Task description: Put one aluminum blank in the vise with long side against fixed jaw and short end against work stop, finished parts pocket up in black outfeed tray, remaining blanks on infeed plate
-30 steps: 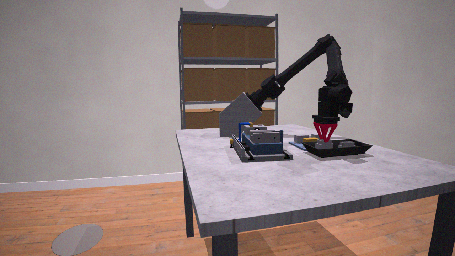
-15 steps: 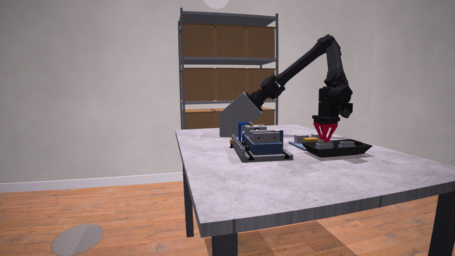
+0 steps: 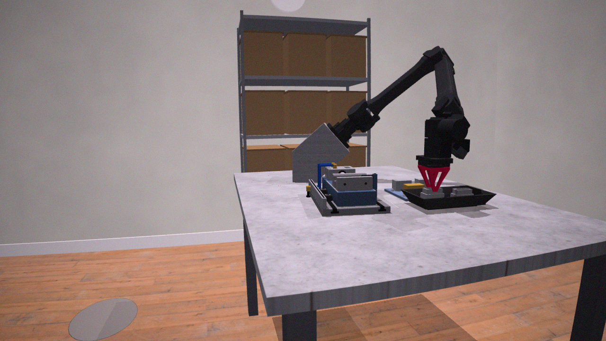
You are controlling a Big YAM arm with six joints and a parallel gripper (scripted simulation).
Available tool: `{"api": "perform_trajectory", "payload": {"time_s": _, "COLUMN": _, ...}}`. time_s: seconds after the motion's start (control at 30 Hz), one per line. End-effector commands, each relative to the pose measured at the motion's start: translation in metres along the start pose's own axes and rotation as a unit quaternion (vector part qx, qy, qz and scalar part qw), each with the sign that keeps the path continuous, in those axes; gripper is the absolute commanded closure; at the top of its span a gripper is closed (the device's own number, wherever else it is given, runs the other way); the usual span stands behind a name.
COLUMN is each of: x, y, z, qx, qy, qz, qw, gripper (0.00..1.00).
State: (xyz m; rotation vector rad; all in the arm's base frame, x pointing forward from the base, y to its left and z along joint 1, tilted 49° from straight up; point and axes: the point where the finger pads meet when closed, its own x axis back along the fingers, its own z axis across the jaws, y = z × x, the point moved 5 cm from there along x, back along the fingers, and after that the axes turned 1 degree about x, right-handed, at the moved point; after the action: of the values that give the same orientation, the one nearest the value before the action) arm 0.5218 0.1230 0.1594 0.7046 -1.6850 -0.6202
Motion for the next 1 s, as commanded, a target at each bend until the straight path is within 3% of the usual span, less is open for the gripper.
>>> {"api": "perform_trajectory", "payload": {"time_s": 0.0, "x": -0.0099, "y": 0.0026, "z": 0.0000, "qx": 0.002, "qy": 0.003, "qz": 0.000, "qw": 1.000, "gripper": 1.00}}
{"api": "perform_trajectory", "payload": {"time_s": 0.97, "x": -0.0095, "y": 0.0025, "z": -0.0020, "qx": 0.003, "qy": -0.002, "qz": 0.000, "qw": 1.000, "gripper": 1.00}}
